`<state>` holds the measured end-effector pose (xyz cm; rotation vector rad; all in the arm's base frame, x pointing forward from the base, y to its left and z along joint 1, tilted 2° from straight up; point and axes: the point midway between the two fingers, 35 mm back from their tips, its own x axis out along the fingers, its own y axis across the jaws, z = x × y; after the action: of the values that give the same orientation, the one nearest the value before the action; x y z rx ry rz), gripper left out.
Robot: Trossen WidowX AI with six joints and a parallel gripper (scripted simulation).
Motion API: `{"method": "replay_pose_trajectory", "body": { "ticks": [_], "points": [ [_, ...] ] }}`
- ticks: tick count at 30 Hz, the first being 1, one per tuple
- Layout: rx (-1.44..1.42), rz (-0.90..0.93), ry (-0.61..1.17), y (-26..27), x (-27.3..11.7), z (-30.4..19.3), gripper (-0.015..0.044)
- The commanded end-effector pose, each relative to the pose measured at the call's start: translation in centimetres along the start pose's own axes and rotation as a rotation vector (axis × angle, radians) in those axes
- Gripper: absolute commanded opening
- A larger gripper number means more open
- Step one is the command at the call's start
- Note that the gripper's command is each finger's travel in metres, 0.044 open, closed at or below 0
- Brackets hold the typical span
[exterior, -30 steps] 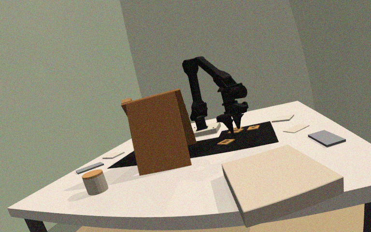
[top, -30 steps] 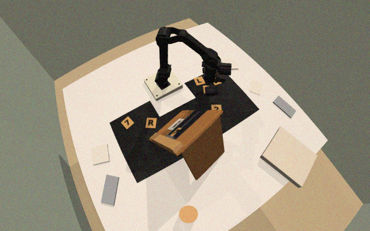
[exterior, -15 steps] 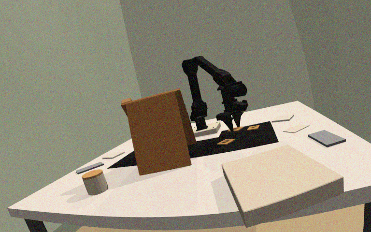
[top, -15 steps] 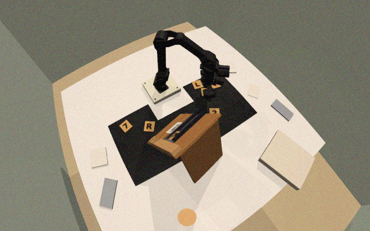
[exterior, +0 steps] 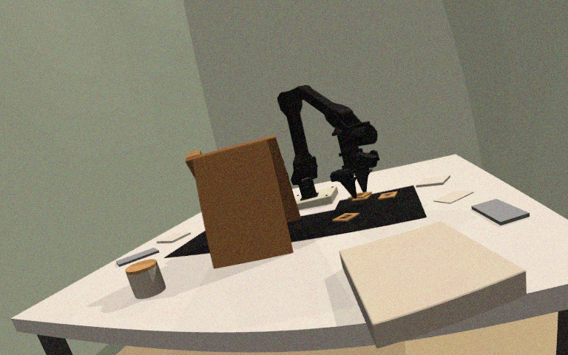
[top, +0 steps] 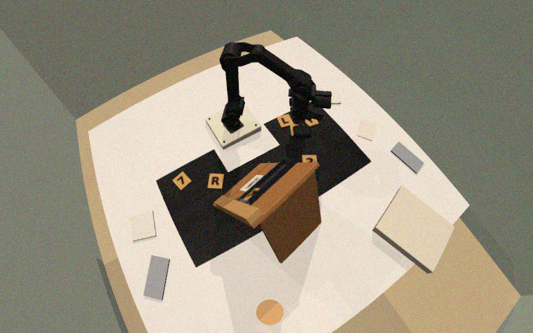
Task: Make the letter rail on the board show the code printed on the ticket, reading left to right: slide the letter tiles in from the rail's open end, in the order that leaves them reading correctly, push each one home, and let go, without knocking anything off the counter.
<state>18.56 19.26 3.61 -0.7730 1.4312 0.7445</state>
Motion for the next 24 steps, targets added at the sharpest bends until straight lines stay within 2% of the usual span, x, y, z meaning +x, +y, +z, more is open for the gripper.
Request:
{"method": "replay_pose_trajectory", "body": {
  "ticks": [1, 6, 24],
  "points": [
    [0.006, -0.005, 0.0, -0.1, -0.3, 0.0, 0.0],
    [0.03, -0.014, -0.033, -0.5, -0.5, 0.2, 0.0],
    [0.406, -0.185, -0.431, -7.8, -6.5, 1.6, 0.0]
  ]
}}
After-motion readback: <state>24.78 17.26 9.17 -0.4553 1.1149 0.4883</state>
